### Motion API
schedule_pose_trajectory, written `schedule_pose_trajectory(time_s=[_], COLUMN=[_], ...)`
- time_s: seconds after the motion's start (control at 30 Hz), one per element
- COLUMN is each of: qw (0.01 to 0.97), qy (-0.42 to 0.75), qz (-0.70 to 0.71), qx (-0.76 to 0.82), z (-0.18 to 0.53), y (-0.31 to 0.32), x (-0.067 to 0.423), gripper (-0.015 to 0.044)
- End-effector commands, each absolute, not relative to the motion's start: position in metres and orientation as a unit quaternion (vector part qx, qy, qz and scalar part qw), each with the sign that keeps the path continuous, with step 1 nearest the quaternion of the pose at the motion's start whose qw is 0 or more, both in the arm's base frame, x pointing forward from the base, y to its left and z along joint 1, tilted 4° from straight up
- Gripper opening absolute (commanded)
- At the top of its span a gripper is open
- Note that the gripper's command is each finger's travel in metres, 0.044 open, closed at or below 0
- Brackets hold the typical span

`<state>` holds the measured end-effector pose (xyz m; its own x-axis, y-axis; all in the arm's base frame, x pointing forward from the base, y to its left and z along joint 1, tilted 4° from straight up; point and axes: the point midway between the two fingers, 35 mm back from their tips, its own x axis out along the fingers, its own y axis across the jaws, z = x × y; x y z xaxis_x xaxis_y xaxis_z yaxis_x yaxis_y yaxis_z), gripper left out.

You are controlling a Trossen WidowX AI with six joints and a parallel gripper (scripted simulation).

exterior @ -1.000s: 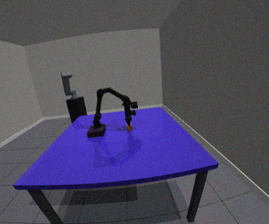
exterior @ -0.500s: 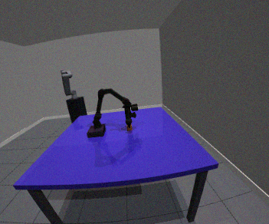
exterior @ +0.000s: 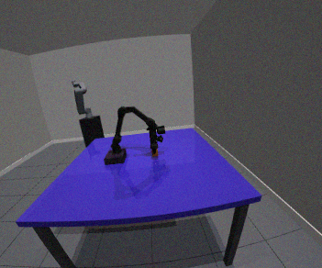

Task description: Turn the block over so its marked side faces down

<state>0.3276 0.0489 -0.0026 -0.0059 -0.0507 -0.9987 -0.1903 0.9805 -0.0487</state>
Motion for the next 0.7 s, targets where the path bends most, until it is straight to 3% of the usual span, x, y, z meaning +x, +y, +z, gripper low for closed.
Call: schedule_pose_trajectory(time_s=[0.0,0.53,0.67], qw=[0.7,0.7,0.7], qy=[0.707,0.707,0.707], qz=[0.053,0.053,0.053], qx=[-0.085,-0.085,-0.085], z=[-0.003,-0.003,0.016], y=[0.049,0.049,0.05], x=[0.328,0.328,0.328], gripper=[0.021,0.0103,0.0])
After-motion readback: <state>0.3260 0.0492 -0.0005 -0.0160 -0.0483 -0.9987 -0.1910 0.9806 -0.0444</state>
